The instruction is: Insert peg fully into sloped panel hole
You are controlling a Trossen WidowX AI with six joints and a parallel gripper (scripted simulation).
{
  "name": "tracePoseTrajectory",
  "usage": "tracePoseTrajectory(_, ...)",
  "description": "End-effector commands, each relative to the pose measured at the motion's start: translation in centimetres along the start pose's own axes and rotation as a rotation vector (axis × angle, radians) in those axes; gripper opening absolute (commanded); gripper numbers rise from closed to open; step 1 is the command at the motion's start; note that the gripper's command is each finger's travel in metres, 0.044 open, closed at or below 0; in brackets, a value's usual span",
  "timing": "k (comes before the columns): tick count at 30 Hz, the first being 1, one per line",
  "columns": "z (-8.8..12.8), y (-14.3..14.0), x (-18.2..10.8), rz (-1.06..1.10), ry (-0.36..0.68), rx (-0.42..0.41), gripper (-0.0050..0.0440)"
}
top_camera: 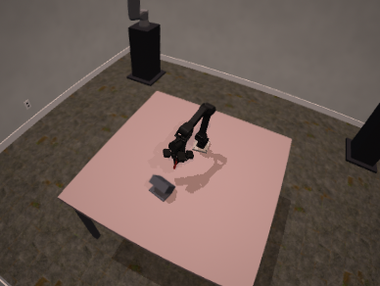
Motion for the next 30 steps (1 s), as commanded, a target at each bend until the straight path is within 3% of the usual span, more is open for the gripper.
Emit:
tracePoseTrajectory(1, 0.7, 0.3, -0.1, 0.03, -0.021, -0.046, 0.0)
tracePoseTrajectory(30, 0.5, 1.4, -0.5, 0.191, -0.067, -0.175, 0.0)
Point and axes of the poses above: the point midway between the two fingers, 35 mm back from their tips, its own z axis back along the fingers, its own y axis across the jaws, x = y × z, the point moved 10 cm from there along z, back along the fingers, and after that the axes turned 14 degrees about z, right-handed, at the moved point
